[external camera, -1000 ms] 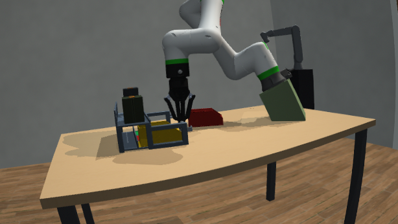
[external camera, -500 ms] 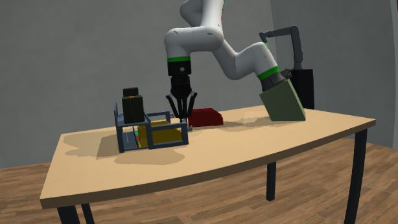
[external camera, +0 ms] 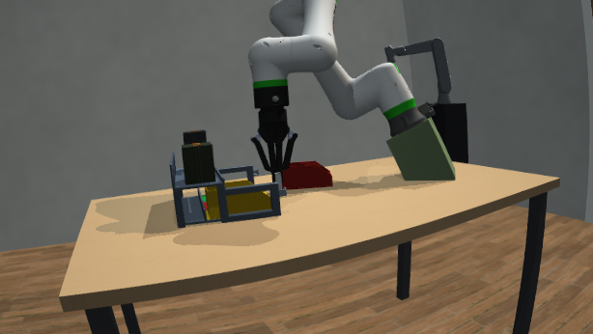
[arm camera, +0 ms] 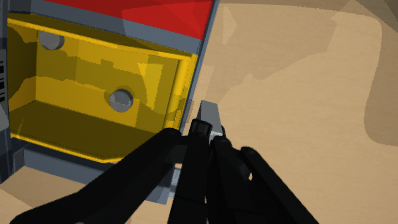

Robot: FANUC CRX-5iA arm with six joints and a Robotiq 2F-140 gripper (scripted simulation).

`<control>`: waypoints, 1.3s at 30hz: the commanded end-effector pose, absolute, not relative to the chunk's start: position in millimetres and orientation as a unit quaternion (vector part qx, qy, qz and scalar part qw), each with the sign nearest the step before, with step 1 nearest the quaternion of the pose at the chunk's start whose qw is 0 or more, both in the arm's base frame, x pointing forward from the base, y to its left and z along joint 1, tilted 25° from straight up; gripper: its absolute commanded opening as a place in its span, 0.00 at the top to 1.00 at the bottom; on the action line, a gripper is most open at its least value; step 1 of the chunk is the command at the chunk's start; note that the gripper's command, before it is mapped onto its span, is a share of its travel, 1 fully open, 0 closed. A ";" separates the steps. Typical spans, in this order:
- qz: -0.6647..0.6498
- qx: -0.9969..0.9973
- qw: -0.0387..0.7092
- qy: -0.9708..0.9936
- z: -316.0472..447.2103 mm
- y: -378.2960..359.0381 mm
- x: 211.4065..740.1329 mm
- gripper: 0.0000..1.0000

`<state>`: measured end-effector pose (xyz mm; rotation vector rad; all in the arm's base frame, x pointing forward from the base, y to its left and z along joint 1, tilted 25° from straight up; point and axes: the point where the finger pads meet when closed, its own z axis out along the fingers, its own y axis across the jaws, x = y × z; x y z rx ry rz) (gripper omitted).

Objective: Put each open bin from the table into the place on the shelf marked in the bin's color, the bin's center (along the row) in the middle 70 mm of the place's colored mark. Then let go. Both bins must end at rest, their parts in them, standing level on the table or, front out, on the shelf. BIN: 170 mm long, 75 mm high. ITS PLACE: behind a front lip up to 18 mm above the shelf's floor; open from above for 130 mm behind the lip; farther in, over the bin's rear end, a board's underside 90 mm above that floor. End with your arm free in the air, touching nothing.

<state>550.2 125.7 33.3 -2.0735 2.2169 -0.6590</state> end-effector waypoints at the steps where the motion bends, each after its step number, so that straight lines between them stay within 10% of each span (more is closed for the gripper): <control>1: -0.212 -0.667 0.018 0.714 33.6 126.0 550.0 1.00; 39: -0.212 -0.667 0.018 0.714 88.2 142.7 531.4 1.00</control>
